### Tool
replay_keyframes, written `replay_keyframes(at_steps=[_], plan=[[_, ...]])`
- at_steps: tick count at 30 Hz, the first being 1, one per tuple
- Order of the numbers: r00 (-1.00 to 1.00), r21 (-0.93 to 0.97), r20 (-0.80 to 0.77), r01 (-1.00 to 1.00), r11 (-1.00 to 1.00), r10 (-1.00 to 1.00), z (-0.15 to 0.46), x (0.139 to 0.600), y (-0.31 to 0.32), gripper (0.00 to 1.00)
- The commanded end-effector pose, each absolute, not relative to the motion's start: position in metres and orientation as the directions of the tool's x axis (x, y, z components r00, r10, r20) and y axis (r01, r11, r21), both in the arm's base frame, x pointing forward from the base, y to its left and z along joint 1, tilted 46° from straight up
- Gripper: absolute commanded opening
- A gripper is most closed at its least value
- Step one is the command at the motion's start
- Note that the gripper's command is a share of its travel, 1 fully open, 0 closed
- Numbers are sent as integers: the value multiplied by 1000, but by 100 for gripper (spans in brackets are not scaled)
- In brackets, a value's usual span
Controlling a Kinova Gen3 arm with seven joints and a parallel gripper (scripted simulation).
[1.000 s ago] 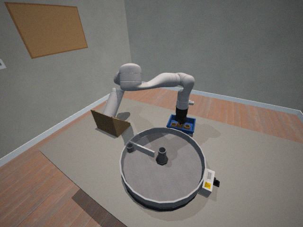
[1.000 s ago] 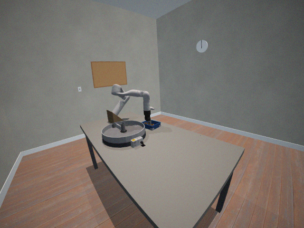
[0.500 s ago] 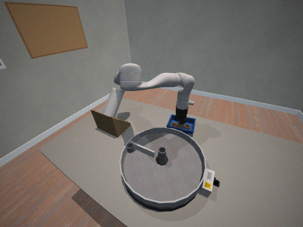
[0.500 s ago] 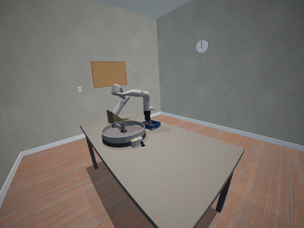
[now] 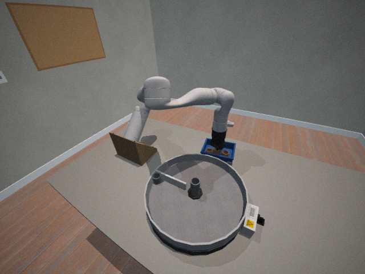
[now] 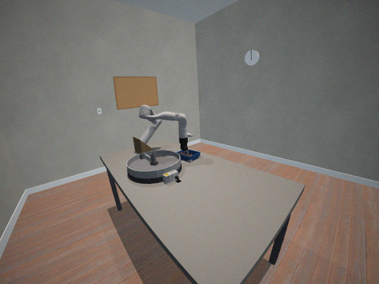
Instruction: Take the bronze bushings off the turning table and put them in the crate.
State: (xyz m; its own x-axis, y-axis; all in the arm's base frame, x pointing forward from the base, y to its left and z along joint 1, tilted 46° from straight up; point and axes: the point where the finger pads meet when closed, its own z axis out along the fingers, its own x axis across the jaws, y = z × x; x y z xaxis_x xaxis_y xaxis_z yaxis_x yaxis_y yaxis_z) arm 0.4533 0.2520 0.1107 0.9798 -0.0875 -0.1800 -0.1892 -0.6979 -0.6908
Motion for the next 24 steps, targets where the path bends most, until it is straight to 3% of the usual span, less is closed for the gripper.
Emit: replay_keyframes(at_steps=[1,24], plan=[[980,-691,-179,-189,-698,-89,111,454,251,47],[980,-691,-179,-189,-698,-89,115,454,247,47]])
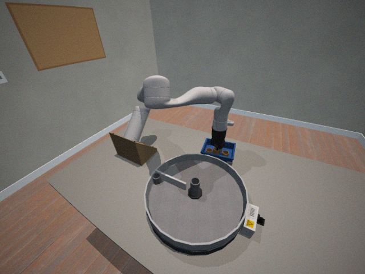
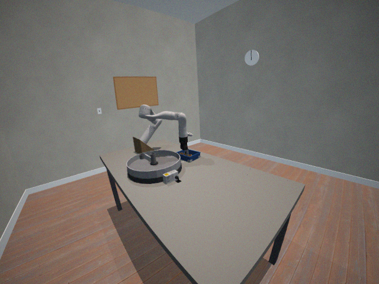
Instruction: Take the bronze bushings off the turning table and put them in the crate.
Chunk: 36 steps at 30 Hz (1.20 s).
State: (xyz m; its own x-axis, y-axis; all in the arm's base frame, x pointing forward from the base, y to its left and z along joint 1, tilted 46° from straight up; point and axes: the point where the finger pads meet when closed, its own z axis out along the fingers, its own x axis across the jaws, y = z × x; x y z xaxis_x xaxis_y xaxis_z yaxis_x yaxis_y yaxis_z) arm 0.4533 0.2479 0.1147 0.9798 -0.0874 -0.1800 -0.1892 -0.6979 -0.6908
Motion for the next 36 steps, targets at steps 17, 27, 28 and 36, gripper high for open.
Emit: replay_keyframes(at_steps=[17,27,28,36], plan=[[980,-691,-179,-189,-698,-89,119,454,243,47],[980,-691,-179,-189,-698,-89,123,454,239,47],[980,-691,-179,-189,-698,-89,123,454,239,47],[980,-691,-179,-189,-698,-89,125,454,237,47]])
